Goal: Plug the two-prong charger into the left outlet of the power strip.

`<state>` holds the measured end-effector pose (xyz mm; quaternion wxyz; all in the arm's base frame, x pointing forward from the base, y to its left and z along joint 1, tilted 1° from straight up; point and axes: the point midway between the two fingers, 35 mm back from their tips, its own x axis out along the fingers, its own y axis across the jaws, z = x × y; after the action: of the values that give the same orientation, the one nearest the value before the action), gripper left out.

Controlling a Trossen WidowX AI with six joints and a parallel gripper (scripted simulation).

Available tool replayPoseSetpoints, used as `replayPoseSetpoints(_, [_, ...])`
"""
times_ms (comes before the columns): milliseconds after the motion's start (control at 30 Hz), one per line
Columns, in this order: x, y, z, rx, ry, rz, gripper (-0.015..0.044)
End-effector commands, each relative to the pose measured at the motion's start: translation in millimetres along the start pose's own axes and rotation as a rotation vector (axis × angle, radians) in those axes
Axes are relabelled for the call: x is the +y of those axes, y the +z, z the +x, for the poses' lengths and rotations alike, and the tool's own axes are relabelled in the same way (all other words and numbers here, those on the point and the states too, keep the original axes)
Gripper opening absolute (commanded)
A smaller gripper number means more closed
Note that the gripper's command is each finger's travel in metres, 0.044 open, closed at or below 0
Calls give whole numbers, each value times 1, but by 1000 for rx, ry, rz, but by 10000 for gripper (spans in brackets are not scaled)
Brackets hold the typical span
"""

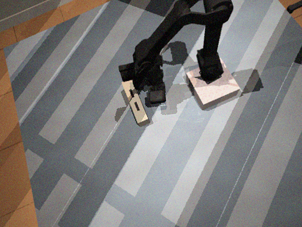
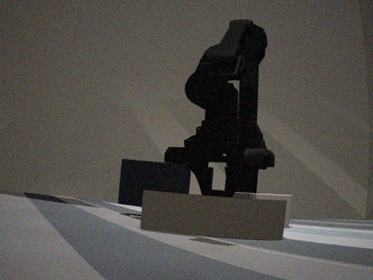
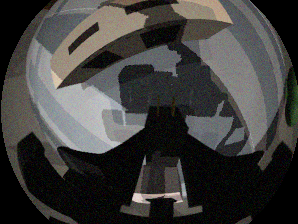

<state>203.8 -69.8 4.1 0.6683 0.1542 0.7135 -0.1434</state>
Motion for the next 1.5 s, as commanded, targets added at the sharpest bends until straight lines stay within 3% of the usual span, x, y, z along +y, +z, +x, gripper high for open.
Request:
replayPoseSetpoints(0, [5,-2,4,1,-5,-48,0])
replayPoseSetpoints(600, [28,-13,17,1,-16,-239,0])
replayPoseSetpoints(1467, [45,15,17,-2,-18,-291,0])
